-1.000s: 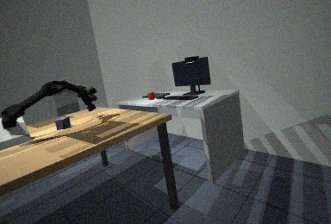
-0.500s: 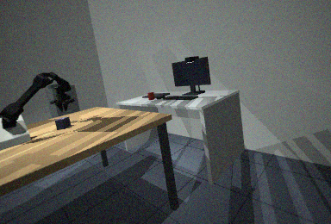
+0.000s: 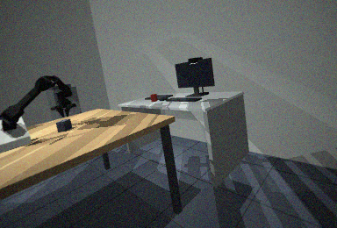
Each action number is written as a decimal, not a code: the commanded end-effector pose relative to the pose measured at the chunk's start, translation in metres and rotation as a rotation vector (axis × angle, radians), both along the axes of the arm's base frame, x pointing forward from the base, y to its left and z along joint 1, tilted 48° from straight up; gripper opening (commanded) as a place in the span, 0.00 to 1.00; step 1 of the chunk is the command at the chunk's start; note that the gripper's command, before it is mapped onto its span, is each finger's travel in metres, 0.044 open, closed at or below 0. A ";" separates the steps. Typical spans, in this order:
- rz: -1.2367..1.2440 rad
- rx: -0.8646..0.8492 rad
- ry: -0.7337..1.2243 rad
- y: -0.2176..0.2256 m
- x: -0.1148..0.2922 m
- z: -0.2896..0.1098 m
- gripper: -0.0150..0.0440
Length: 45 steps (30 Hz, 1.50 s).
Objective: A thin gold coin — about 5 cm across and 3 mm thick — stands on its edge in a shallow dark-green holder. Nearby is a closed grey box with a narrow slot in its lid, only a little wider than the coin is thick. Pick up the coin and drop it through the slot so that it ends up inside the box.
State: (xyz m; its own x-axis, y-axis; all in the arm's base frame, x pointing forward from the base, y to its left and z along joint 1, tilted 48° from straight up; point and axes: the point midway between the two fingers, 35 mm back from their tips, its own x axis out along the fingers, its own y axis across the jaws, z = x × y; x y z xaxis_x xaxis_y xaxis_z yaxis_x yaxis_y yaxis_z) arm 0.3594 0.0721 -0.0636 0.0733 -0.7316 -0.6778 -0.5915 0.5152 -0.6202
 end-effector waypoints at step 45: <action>0.009 -0.007 0.002 -0.053 0.006 -0.051 0.39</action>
State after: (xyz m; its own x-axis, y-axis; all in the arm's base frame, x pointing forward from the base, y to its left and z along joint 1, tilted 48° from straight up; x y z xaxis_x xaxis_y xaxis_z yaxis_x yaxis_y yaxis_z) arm 0.3663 0.0208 -0.1129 0.0787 -0.7335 -0.6751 -0.5921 0.5104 -0.6236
